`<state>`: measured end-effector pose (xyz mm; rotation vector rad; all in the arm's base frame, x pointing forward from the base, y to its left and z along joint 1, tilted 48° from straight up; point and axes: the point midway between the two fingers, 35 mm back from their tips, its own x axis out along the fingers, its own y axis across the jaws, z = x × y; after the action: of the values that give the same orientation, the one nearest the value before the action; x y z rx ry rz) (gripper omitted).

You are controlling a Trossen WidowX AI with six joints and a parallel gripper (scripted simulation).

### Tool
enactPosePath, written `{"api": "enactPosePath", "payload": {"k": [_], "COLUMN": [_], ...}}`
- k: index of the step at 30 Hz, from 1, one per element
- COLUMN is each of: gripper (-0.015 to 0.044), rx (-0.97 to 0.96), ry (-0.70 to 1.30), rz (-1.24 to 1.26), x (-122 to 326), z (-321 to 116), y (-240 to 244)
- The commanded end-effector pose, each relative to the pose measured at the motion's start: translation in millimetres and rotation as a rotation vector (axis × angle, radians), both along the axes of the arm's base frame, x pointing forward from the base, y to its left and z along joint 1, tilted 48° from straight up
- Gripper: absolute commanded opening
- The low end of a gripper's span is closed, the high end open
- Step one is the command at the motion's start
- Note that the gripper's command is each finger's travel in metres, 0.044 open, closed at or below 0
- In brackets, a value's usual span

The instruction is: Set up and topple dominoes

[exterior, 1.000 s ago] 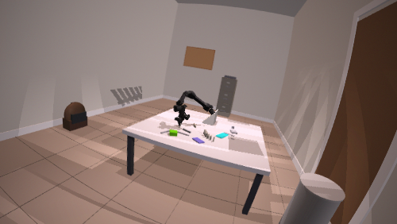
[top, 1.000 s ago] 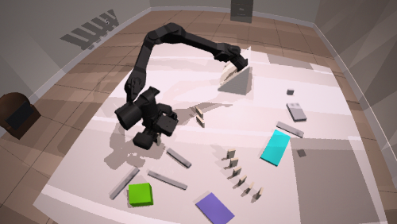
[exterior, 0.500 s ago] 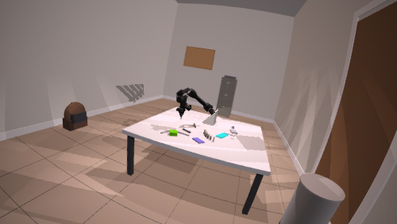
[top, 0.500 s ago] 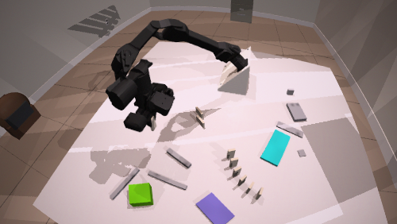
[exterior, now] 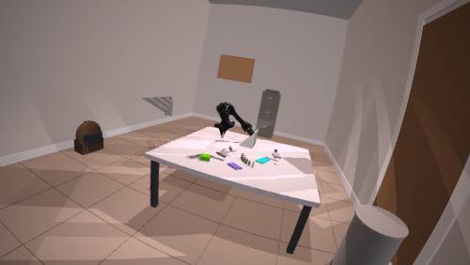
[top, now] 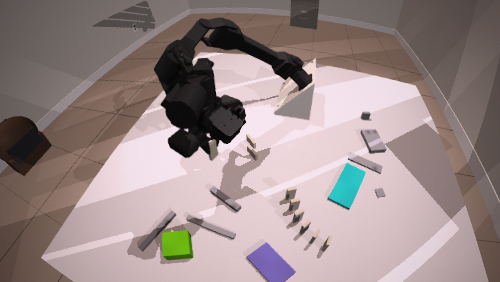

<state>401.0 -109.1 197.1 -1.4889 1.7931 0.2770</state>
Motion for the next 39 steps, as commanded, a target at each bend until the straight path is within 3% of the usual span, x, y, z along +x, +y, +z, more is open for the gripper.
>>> {"api": "enactPosePath", "payload": {"k": [1, 14, 26, 39], "gripper": [0.0107, 0.0107, 0.0107, 0.0107], "rx": [0.013, -0.017, -0.017, -0.013], "ry": [-0.172, -0.554, -0.557, -0.558], "rz": [-0.174, -0.528, -0.531, -0.531], "x": [0.7, -32.9, -32.7, -29.6], "z": [-54.2, -142.0, -145.6, -199.6], "y": [45.3, 122.7, 120.4, 63.3]}}
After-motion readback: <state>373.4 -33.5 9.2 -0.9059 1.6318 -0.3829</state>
